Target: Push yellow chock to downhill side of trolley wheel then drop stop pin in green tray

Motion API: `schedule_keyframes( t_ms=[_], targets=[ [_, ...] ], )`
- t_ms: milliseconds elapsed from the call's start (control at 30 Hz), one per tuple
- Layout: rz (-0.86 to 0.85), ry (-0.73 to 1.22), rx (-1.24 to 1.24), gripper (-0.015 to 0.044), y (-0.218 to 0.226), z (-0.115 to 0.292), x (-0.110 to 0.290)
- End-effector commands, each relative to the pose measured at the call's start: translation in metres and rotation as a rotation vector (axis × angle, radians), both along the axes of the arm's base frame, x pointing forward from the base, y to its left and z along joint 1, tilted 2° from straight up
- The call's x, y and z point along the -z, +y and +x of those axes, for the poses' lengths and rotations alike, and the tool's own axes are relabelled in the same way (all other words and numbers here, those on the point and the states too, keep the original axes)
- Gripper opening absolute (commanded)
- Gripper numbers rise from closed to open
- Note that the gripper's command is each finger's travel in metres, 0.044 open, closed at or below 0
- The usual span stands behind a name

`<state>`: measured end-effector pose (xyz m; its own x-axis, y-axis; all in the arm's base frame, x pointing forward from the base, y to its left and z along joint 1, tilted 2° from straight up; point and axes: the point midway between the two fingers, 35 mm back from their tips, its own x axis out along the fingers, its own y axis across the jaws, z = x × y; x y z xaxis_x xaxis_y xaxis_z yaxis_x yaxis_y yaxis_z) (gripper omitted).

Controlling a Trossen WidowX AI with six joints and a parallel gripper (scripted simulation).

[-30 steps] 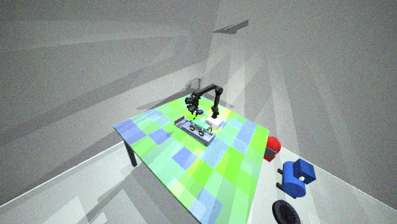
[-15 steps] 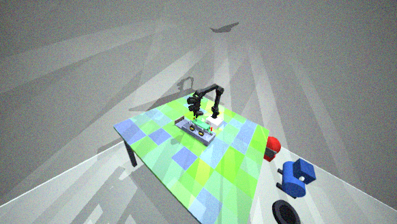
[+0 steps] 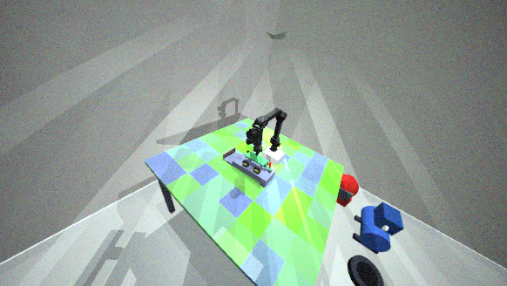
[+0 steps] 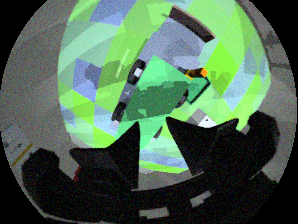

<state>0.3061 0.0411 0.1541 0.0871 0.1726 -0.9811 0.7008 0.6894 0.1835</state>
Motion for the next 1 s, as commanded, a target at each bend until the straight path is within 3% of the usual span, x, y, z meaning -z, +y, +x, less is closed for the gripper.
schedule_keyframes(
  t_ms=[0, 500, 967],
  targets=[
    [0.031, 0.037, 0.105, 0.019, 0.02, -0.002, -0.002],
    [0.111, 0.216, 0.572, 0.019, 0.099, -0.024, -0.013],
    [0.113, 0.225, 0.592, 0.019, 0.104, -0.026, -0.005]
  ],
)
